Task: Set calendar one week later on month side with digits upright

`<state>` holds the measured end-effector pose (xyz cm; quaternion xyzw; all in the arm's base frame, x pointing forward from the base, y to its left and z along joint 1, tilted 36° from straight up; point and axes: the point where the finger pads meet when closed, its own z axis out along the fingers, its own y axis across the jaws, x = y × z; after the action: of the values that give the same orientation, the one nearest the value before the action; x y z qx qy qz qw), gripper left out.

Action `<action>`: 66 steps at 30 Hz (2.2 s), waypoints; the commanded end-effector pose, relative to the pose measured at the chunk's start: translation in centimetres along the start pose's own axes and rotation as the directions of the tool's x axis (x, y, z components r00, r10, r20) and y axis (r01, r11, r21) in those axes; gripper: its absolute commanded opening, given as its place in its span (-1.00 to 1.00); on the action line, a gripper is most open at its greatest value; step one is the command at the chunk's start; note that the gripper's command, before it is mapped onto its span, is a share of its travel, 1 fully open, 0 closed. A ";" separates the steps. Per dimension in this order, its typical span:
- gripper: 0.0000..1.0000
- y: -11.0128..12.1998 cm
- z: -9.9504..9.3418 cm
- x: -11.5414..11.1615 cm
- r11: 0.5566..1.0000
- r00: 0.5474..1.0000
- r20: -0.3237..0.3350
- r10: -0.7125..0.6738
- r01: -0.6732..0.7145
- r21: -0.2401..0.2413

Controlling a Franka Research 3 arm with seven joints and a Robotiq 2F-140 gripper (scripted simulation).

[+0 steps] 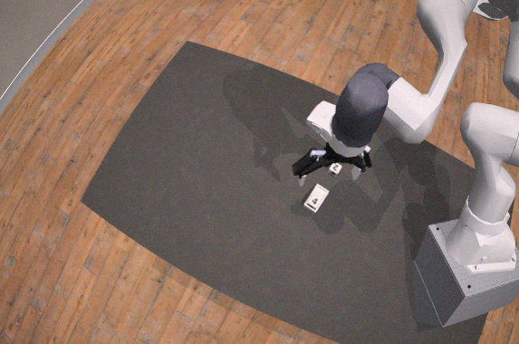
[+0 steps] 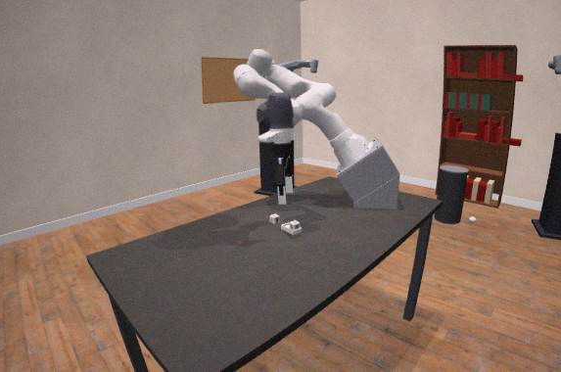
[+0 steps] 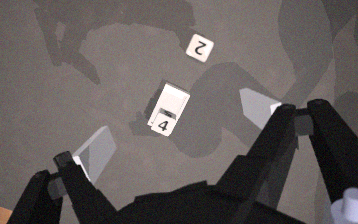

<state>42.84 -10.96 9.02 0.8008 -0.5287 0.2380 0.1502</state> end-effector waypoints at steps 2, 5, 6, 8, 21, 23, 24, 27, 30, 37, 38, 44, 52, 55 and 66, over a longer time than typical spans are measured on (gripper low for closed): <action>1.00 0.2 0.0 0.3 0.982 0.982 0.007 -0.187 0.187 -0.003; 1.00 0.3 0.0 0.4 0.972 0.972 0.006 -0.233 0.233 -0.002; 1.00 0.3 0.0 0.5 0.969 0.969 0.006 -0.248 0.248 -0.002; 1.00 0.4 0.0 0.5 0.961 0.961 0.006 -0.276 0.276 -0.002; 1.00 0.7 0.0 1.0 0.890 0.890 0.004 -0.456 0.456 -0.001; 1.00 0.7 0.0 1.1 0.876 0.876 0.003 -0.483 0.483 -0.001; 1.00 0.8 0.0 1.1 0.868 0.868 0.003 -0.496 0.496 -0.001; 1.00 0.8 0.1 1.2 0.846 0.846 0.003 -0.534 0.534 -0.001; 1.00 0.9 0.1 1.3 0.820 0.820 0.002 -0.573 0.573 -0.001; 1.00 1.1 0.1 1.6 0.758 0.758 0.001 -0.652 0.652 -0.002; 1.00 1.1 0.1 1.6 0.748 0.748 0.000 -0.664 0.664 -0.002; 1.00 1.3 0.1 1.9 0.685 0.685 -0.001 -0.729 0.729 -0.003; 1.00 1.4 0.1 2.1 0.620 0.620 -0.001 -0.784 0.784 -0.005; 1.00 1.6 0.1 2.3 0.557 0.557 -0.002 -0.830 0.830 -0.006; 1.00 1.9 0.1 2.7 0.417 0.417 -0.002 -0.909 0.909 -0.010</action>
<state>42.04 -13.65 10.21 0.9534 -0.0850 0.1416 0.2524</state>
